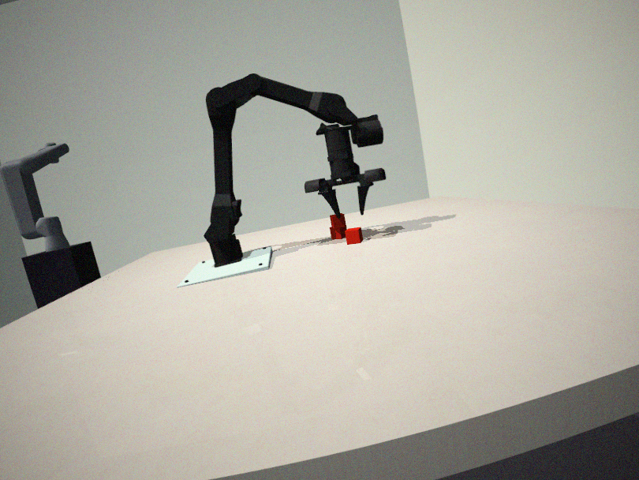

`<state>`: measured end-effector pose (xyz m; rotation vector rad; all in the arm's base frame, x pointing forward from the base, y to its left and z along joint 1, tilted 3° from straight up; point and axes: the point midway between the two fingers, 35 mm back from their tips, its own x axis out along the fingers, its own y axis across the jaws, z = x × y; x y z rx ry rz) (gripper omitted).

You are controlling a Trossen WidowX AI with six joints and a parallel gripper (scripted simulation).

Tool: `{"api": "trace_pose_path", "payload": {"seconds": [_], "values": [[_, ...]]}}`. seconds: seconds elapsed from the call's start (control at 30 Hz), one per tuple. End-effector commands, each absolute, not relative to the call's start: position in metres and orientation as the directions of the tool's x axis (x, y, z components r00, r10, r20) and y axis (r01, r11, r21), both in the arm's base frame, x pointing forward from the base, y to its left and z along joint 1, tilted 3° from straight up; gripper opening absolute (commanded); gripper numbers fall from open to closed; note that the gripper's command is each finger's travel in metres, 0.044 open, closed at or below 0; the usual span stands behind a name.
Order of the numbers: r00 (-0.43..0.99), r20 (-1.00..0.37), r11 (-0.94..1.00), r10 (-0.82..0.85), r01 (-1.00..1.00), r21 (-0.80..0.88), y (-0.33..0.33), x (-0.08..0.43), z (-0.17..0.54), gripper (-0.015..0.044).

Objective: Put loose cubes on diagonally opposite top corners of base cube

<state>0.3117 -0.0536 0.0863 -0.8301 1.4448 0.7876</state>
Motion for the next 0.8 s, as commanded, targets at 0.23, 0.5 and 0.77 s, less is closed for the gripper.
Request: {"api": "trace_pose_path", "payload": {"seconds": [0.23,0.5,0.77], "values": [[-0.009,-0.999,0.507,-0.041,-0.862,-0.013,-0.055,0.312,0.068,0.0265],[-0.009,-0.999,0.507,-0.041,-0.862,-0.013,-0.056,0.312,0.055,0.0265],[-0.009,-0.999,0.507,-0.041,-0.862,-0.013,-0.056,0.311,0.042,0.0265]]}}
